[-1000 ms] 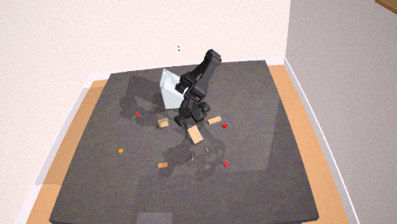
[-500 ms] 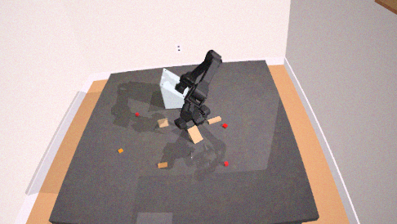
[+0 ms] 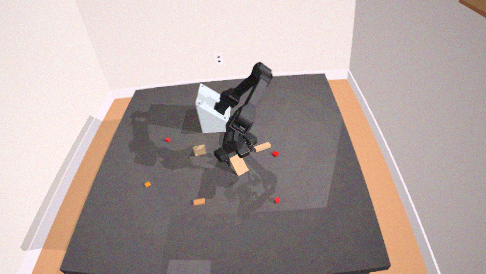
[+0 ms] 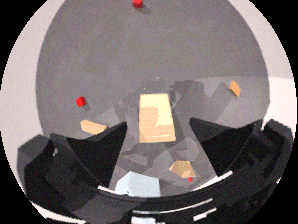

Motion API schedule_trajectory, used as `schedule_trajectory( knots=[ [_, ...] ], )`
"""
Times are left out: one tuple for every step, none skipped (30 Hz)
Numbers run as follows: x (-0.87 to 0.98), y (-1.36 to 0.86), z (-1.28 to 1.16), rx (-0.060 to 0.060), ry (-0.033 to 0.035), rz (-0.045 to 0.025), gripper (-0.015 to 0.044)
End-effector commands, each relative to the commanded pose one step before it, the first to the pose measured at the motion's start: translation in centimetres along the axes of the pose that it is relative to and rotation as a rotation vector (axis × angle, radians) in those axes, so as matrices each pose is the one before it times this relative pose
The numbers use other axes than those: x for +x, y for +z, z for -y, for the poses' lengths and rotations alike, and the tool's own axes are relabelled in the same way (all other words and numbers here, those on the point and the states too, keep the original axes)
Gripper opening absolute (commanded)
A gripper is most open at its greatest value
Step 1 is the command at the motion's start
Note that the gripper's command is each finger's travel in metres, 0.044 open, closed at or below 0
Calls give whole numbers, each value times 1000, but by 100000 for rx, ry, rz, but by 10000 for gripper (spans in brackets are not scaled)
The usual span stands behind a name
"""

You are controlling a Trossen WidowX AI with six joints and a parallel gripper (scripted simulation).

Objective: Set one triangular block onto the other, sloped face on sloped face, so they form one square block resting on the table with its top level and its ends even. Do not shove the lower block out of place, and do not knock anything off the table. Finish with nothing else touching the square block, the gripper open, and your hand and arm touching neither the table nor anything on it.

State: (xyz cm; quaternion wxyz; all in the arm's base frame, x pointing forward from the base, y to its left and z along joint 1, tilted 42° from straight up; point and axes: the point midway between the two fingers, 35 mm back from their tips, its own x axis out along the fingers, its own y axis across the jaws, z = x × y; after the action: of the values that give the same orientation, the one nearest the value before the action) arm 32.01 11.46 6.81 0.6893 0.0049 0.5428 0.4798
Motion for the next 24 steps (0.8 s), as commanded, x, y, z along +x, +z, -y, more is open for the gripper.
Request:
schedule_trajectory(
  knots=[
    [771, -287, 14, 1162, 795, -385, 440],
    [164, -19, 2, 0, 8, 6, 440],
    [164, -20, 1, 0, 8, 6, 440],
    [164, -20, 1, 0, 9, 7, 440],
    [163, -21, 0, 0, 10, 7, 440],
    [163, -22, -1, 0, 11, 7, 440],
    [163, -23, -2, 0, 12, 8, 440],
    [163, -23, -3, 0, 12, 8, 440],
    [162, -24, -3, 0, 13, 8, 440],
    [162, -25, -4, 0, 14, 9, 440],
    [162, -25, -5, 0, 15, 9, 440],
    [161, -26, -6, 0, 16, 9, 440],
    [161, -26, -7, 1, 16, 10, 440],
    [161, -27, -7, 1, 17, 10, 440],
    [160, -28, -8, 1, 18, 10, 440],
    [160, -28, -9, 1, 19, 11, 440],
    [159, -29, -10, 1, 20, 11, 440],
    [159, -30, -10, 1, 20, 11, 440],
    [159, -30, -11, 1, 21, 11, 440],
    [158, -31, -12, 1, 22, 12, 440],
    [158, -32, -13, 1, 23, 12, 440],
    [157, -32, -13, 1, 24, 12, 440],
    [157, -33, -14, 1, 24, 12, 440],
    [156, -34, -15, 1, 25, 13, 440]
  ],
)
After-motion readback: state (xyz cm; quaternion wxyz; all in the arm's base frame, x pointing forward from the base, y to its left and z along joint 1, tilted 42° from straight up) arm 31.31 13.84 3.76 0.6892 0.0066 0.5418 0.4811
